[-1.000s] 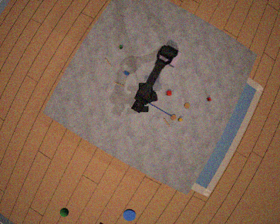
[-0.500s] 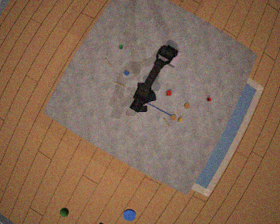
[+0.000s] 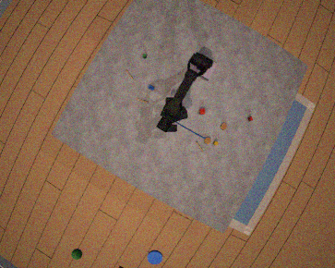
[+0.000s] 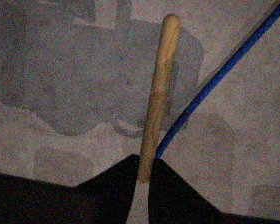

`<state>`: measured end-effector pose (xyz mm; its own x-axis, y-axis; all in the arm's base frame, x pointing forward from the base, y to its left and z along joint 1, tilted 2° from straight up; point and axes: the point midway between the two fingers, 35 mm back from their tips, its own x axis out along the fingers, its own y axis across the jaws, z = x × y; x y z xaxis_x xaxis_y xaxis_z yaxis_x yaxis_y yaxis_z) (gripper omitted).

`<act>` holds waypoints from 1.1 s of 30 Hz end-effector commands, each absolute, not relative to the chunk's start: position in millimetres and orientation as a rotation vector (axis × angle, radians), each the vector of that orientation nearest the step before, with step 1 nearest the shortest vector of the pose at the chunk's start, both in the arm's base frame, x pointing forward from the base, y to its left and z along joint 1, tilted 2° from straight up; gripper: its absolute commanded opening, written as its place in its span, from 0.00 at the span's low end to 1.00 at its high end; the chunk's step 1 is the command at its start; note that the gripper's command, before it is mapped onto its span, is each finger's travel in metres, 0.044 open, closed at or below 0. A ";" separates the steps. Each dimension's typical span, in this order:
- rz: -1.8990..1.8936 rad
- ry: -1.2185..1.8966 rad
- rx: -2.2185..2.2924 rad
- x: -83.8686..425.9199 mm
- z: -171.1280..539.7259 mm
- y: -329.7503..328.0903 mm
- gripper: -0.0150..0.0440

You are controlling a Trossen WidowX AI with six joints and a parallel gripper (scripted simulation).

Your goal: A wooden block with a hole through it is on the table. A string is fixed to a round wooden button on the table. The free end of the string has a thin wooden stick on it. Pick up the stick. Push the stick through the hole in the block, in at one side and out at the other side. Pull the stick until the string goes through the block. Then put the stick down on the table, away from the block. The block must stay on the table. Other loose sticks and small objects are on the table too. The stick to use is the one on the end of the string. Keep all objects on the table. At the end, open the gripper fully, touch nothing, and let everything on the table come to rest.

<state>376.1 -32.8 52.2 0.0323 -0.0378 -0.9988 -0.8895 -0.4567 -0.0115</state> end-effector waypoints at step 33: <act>1.518 0.967 -1.602 340.7 21.5 -33.6 0.25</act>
<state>345.1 -32.9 24.4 0.0287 -0.0379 -0.9989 -0.8896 -0.4567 -0.0083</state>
